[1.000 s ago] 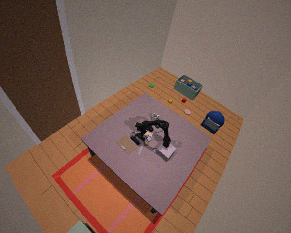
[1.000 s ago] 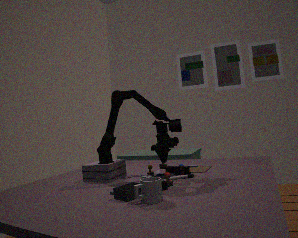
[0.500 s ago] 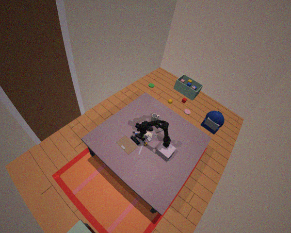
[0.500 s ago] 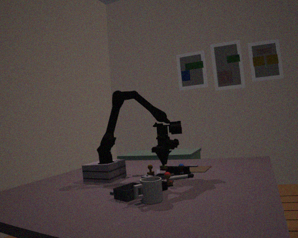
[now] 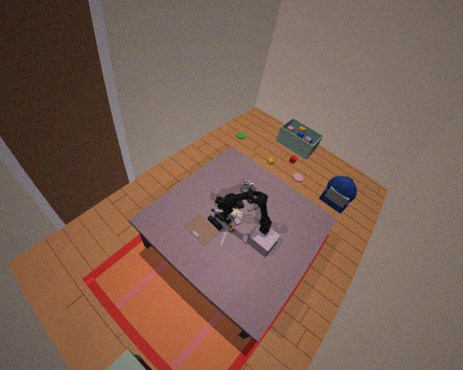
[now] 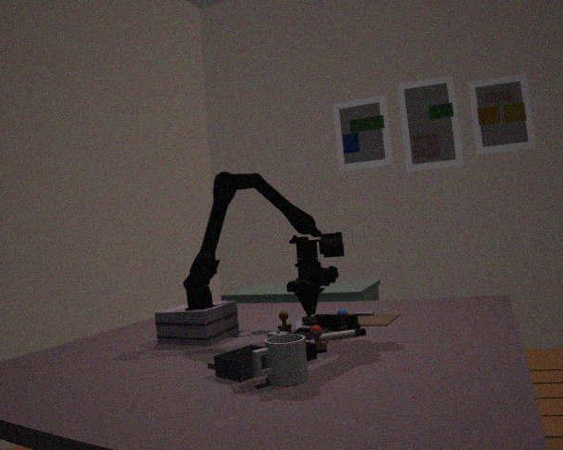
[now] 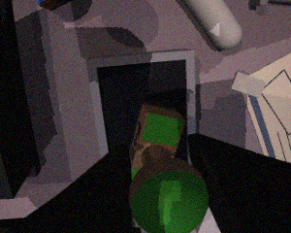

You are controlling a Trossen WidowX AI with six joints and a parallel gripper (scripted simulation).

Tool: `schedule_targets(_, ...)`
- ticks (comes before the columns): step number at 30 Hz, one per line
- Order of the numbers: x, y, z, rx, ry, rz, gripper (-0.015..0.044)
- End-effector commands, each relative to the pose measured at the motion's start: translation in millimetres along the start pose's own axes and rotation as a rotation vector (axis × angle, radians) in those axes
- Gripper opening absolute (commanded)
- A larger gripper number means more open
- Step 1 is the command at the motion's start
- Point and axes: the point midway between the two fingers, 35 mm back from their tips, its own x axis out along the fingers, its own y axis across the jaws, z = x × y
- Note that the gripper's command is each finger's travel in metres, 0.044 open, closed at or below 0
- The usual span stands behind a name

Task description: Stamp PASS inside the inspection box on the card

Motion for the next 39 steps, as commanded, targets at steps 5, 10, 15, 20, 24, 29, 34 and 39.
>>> schedule_targets(5, 6, 0, -1, 0.005, 0.002, -0.005, 0.0000)
schedule_targets(10, 9, 0, -1, 0.005, 0.002, -0.006, 0.0000)
schedule_targets(15, 12, 0, -2, 0.004, 0.002, -0.006, 0.0000)
schedule_targets(20, 13, 0, -2, 0.004, 0.002, -0.006, 0.0000)
schedule_targets(24, 14, 0, -2, -0.001, 0.001, -0.006, 0.0000)
schedule_targets(29, 15, 0, -2, -0.002, 0.001, -0.006, 0.0000)
schedule_targets(34, 16, 0, -2, -0.002, 0.001, -0.006, 0.0000)
schedule_targets(39, 17, 0, -2, -0.002, 0.001, -0.006, 0.0000)
